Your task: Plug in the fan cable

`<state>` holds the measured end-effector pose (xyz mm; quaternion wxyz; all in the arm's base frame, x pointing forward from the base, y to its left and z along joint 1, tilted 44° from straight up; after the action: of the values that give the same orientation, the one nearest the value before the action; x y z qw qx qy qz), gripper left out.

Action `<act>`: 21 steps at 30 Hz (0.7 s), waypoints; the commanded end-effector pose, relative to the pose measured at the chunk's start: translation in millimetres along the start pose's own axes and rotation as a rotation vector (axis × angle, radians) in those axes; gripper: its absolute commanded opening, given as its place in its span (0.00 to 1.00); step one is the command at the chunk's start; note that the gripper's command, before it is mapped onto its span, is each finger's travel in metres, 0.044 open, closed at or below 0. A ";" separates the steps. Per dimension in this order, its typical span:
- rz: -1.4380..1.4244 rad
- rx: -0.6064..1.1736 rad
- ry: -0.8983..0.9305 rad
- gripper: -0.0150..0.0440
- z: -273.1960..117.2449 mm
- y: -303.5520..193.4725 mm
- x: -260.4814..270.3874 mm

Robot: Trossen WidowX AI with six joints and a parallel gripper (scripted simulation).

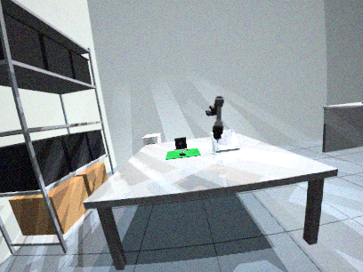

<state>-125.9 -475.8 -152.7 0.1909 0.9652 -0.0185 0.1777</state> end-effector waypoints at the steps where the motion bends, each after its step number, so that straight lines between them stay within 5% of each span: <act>1: -0.221 0.061 0.061 0.61 6.9 3.3 69.3; 11: -0.792 0.151 0.227 0.61 2.2 -12.4 232.1; 21: -1.371 0.205 0.438 0.61 -27.6 -79.7 377.4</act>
<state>188.2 -413.8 -39.9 0.1746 0.7794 0.5670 0.2015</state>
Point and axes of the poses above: the point midway between the two fingers, 35 mm back from their tips, its own z axis out along the fingers, its own x axis across the jaws, y = z × x, the point moved 4 cm from there along -z, back along the fingers, and after that the axes turned 8 degrees about z, right-handed, at the moved point
